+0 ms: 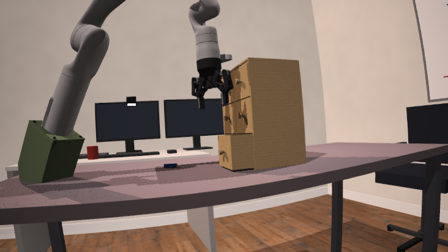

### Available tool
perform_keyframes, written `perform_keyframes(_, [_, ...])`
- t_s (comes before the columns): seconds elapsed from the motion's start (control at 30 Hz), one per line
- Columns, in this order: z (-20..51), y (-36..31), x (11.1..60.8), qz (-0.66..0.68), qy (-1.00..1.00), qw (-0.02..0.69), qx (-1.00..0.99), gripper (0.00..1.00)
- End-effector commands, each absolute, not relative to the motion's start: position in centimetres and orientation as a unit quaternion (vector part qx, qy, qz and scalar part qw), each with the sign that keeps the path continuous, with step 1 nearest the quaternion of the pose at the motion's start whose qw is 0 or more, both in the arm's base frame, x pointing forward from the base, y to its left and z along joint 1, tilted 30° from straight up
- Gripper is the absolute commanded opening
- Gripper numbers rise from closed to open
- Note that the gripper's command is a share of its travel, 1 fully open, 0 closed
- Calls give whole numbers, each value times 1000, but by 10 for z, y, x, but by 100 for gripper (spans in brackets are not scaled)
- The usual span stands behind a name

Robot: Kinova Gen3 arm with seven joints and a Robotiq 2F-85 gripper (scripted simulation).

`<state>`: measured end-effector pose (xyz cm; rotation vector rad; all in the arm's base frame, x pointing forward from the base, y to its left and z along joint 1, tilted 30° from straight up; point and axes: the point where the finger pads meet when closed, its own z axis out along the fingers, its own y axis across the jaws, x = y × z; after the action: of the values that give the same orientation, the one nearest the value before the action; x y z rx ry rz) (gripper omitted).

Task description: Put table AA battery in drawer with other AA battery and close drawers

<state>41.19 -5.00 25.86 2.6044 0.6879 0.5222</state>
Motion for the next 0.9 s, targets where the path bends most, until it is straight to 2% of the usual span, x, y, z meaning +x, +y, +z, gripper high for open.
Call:
perform_keyframes(0.0, [258,-50,413,188,238,197,932,100])
perform_keyframes(0.87, [256,-52,420,202,167,185,947,100])
